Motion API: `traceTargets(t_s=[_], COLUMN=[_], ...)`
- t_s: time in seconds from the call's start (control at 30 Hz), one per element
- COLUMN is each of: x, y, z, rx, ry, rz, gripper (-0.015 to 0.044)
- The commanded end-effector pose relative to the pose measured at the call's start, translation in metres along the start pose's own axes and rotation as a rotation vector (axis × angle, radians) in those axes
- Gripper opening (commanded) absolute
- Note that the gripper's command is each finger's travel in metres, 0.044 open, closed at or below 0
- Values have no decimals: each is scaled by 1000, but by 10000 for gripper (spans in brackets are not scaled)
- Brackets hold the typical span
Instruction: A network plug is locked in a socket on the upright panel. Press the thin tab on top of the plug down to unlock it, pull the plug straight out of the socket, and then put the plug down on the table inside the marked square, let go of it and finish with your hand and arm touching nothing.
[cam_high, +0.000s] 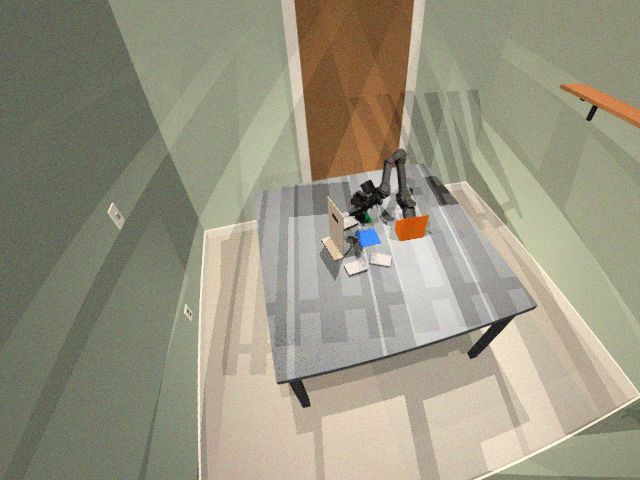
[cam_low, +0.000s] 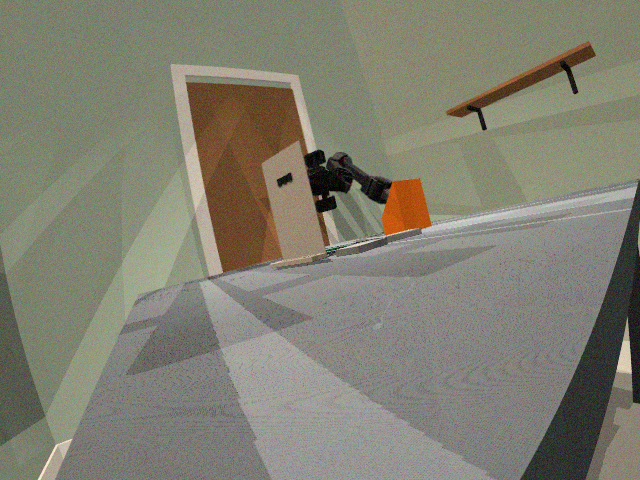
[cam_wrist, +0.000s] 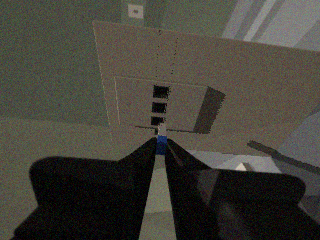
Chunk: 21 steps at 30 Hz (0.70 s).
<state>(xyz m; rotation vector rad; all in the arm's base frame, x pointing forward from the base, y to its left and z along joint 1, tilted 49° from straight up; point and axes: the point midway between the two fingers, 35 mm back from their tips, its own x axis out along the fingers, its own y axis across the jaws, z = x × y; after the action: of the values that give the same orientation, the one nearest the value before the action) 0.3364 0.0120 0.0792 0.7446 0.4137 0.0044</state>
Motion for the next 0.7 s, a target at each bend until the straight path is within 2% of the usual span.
traceTargets(t_s=[0.0,0.67], x=[-3,-11], y=[0,0], z=[-1,-3], rx=[4,4], ry=[-3,-3], rz=[-2,-2], gripper=[0,0])
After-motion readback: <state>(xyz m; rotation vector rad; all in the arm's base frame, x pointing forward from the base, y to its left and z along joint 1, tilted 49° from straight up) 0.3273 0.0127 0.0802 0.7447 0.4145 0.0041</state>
